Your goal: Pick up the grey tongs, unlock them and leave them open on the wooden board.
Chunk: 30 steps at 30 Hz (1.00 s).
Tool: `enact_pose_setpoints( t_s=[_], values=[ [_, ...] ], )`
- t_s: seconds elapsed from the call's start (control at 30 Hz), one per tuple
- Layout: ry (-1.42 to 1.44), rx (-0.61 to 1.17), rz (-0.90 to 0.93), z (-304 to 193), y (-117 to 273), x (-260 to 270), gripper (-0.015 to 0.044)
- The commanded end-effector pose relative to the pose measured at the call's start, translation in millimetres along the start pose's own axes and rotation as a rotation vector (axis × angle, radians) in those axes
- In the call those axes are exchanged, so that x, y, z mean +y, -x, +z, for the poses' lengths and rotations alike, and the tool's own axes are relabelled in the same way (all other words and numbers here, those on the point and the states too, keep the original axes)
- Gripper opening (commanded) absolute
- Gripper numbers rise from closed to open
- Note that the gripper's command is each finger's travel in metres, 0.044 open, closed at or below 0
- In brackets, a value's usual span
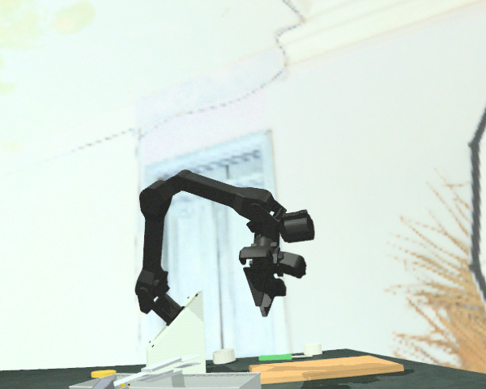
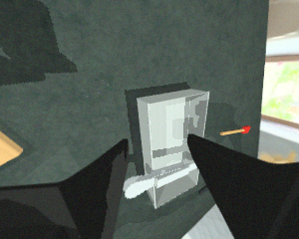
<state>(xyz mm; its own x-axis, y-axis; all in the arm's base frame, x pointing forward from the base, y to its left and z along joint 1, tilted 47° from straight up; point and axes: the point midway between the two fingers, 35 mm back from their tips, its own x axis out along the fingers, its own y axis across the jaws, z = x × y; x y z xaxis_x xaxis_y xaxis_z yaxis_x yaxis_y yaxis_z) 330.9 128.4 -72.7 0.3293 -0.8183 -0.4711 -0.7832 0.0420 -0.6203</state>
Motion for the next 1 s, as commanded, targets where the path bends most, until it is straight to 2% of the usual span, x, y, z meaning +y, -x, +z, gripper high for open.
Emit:
enact_pose_setpoints(
  t_s=[0.0, 0.5, 0.97],
  values=[
    [-0.403, 0.131, 0.024, -31.5, -36.8, -51.1, 0.026],
    [-1.302, 0.501, -0.109, -149.8, -135.4, -134.0, 0.026],
    [-1.339, 0.52, -0.123, -154.6, -137.7, -130.1, 0.026]
  ],
)
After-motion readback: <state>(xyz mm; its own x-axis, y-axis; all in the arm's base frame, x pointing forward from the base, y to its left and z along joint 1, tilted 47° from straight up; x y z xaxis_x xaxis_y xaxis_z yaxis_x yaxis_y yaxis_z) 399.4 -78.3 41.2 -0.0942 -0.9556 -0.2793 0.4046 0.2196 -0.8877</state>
